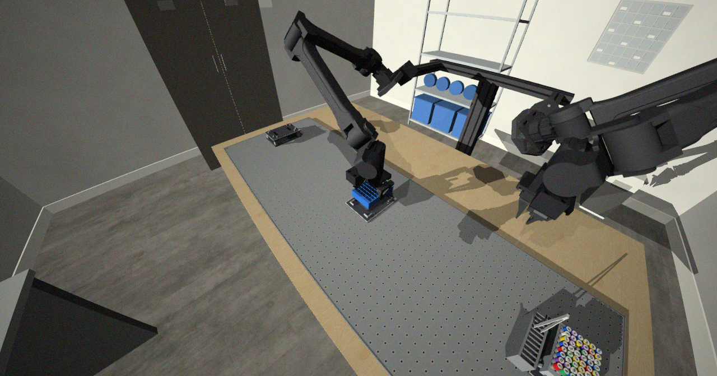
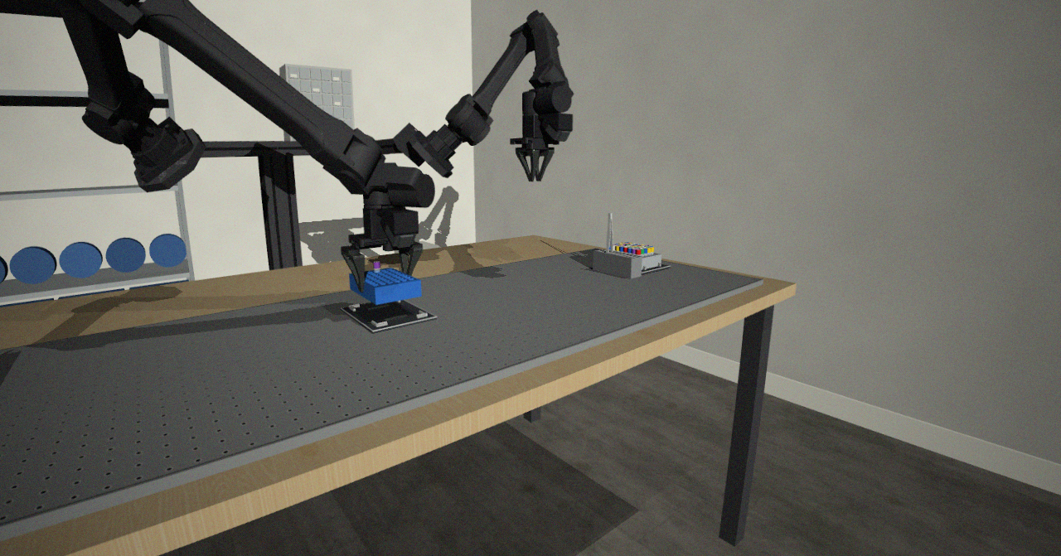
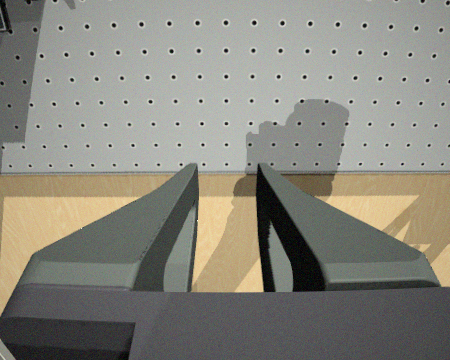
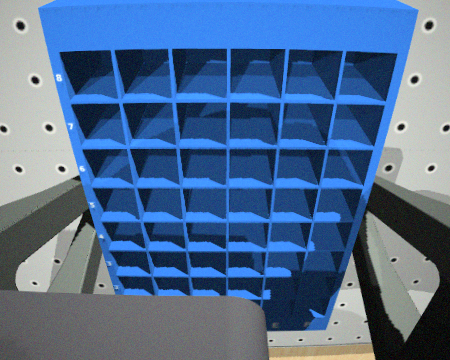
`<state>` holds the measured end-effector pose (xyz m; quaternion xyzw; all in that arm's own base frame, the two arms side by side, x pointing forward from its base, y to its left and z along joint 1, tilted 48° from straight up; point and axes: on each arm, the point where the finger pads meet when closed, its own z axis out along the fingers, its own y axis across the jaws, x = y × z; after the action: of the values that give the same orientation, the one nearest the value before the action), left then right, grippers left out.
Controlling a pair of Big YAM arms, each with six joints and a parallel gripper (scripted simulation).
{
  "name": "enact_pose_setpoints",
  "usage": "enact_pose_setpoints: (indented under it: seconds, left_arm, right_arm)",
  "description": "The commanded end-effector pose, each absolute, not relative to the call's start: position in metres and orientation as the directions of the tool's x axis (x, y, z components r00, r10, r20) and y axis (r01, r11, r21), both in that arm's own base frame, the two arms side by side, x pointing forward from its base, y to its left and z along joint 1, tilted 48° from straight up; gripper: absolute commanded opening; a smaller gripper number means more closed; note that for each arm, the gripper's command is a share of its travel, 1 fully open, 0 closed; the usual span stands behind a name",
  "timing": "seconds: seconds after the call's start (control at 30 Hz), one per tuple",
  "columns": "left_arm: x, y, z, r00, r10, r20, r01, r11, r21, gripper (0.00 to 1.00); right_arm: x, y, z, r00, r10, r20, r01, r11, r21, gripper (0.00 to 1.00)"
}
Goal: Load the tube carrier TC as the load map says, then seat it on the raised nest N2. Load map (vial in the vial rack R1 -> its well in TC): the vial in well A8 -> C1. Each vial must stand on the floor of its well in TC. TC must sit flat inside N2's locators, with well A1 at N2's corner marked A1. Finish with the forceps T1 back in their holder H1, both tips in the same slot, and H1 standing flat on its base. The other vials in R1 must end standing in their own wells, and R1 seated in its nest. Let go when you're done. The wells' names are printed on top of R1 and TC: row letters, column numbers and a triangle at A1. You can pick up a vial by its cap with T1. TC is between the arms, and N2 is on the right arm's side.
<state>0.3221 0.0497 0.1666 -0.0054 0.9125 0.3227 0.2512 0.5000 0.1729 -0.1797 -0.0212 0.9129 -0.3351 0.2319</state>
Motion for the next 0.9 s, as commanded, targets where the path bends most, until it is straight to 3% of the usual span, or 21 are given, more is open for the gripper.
enact_pose_setpoints:
  seconds: [0.0,0.87]
  left_arm:
    - [0.326,0.049,0.174,-0.866,0.143,-0.479,-0.188,0.794,0.579,0.24]
    - [0.326,0.049,0.174,-0.866,0.143,-0.479,-0.188,0.794,0.579,0.24]
  right_arm:
    - [0.503,0.204,-0.156,-0.869,-0.208,-0.449,0.119,0.793,-0.598,0.0]
    - [0.49,0.216,-0.141,-0.87,-0.208,-0.447,0.118,0.793,-0.598,0.0]
